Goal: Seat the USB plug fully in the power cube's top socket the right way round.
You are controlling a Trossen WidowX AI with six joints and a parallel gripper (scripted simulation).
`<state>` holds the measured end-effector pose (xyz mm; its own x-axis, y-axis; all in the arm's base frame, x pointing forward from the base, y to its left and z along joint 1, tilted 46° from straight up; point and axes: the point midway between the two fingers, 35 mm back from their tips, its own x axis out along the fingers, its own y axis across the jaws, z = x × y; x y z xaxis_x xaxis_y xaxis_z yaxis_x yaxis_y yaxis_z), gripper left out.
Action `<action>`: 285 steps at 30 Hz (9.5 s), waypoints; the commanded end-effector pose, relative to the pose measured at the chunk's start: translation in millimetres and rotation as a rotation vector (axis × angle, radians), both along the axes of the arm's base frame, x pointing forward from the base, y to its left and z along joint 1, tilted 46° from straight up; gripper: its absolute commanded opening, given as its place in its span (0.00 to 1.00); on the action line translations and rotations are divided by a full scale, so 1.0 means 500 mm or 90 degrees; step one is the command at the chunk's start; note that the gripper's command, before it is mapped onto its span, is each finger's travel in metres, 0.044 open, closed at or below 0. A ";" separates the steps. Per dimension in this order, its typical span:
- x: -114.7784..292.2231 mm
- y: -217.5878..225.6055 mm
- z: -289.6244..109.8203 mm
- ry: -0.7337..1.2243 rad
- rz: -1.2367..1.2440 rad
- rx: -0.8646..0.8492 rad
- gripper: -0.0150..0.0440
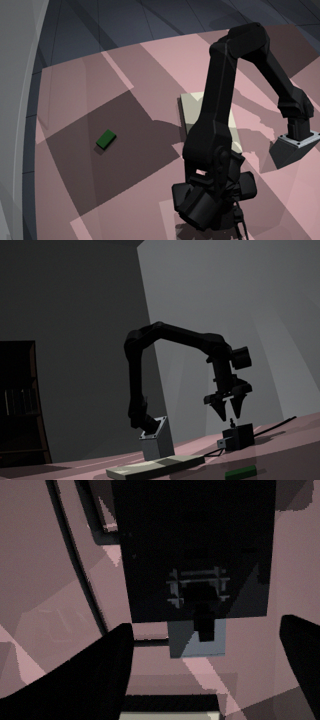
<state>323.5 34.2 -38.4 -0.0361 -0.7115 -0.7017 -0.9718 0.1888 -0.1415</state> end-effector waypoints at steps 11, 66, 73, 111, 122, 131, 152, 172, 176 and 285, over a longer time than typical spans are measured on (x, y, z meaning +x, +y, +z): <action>0.000 0.000 0.000 0.000 0.000 0.000 0.27; 0.002 0.036 0.035 0.000 0.000 0.001 0.25; 0.002 0.043 0.041 0.000 0.000 0.001 0.25; 0.001 0.040 0.038 -0.408 -0.400 -0.022 0.25; 0.001 0.040 0.038 -0.539 -0.529 -0.029 0.25; 0.001 0.040 0.038 -0.646 -0.634 -0.034 0.25; 0.001 0.040 0.038 -0.895 -0.879 -0.046 0.25; 0.001 0.040 0.038 -1.132 -1.113 -0.057 0.25; 0.001 0.040 0.038 -1.180 -1.160 -0.060 0.25; 0.002 0.034 0.020 -1.390 -1.433 -0.060 0.25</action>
